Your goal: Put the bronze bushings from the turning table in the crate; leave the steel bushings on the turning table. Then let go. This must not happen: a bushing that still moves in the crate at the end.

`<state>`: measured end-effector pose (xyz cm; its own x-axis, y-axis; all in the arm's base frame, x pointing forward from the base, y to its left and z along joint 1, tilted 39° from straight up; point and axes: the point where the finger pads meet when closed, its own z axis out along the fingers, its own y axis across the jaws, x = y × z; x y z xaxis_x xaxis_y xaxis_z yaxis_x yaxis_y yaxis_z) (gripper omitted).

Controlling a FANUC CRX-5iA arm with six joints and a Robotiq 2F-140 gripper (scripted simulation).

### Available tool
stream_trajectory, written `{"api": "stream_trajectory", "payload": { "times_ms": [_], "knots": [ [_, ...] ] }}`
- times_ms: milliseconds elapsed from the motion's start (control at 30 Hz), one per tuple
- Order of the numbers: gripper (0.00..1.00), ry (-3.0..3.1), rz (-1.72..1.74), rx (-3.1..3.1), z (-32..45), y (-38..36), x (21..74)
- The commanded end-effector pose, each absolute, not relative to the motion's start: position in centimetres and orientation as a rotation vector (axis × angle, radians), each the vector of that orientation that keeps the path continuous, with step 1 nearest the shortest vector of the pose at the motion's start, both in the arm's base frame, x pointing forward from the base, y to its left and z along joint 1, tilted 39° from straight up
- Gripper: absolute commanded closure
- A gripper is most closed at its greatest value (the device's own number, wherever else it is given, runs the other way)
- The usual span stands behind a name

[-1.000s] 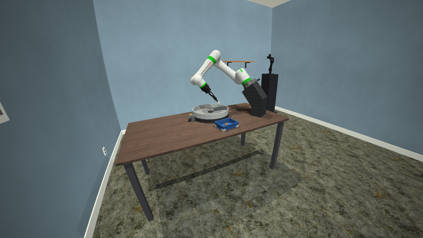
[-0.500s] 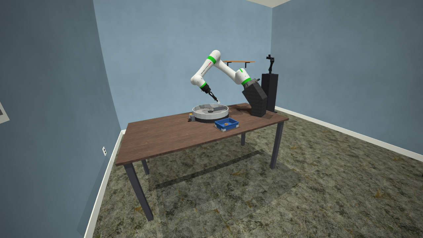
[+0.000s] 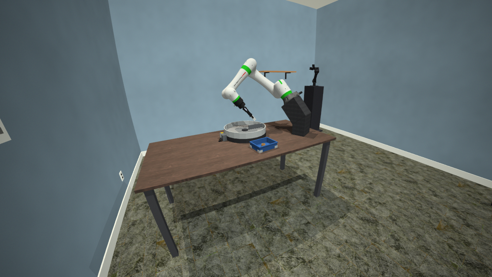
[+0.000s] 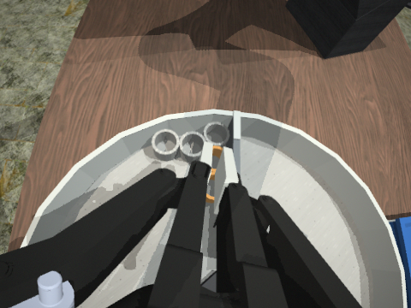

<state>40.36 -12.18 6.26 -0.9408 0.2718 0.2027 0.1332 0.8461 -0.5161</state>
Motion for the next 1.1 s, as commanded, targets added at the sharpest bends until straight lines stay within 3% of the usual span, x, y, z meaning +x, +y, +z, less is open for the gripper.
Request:
{"api": "stream_trajectory", "payload": {
  "times_ms": [0, 1067],
  "knots": [
    [0.94, -2.756, 0.742, -0.308, 6.3, -12.2, 40.4],
    [0.94, -2.756, 0.742, -0.308, 4.4, -13.4, 41.2]
  ]
}}
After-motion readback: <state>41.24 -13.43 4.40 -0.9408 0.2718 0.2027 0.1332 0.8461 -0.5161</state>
